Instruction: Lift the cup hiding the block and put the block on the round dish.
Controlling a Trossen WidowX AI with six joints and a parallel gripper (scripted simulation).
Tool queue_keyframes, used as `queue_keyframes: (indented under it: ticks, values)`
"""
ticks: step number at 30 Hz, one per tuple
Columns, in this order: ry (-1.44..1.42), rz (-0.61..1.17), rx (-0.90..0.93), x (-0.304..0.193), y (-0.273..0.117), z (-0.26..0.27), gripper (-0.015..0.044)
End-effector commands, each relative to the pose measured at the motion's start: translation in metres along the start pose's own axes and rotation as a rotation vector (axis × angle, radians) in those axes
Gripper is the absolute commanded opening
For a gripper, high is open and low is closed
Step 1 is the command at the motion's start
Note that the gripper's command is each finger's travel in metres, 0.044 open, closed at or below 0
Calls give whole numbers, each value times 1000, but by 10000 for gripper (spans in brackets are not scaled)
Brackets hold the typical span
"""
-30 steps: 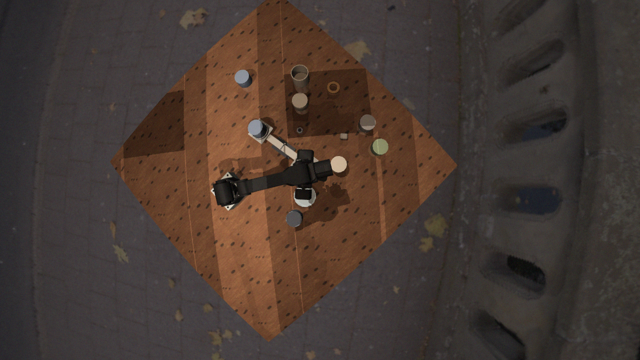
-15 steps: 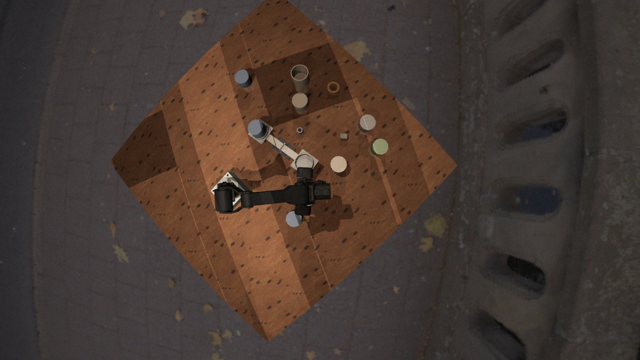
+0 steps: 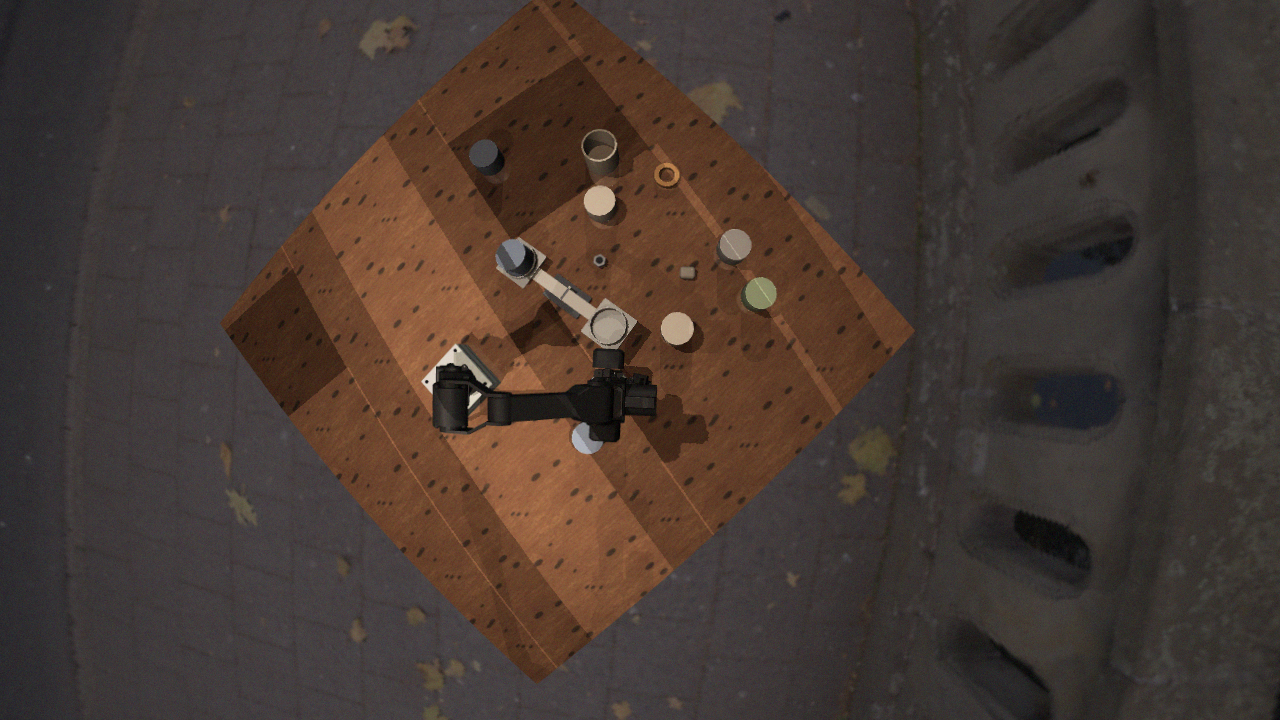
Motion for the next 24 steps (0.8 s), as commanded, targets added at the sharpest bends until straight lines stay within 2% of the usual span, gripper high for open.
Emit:
queue_keyframes:
  ticks: [1, 22, 24]
  values:
    - [-3, 17, -7, -3, 22, -2, 0]
    - [-3, 17, -8, -4, 45, -2, 0]
    - [0, 12, -3, -3, 40, -1, 52]
Point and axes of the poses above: the point midway between the two fingers, 35 mm back from their tips, its own y axis out along the fingers, its own z axis across the jaws, x = y × z, the point moved 6 cm from there along -y, back along the fingers, and after that the axes turned 15 degrees about y, right-handed, at the moved point
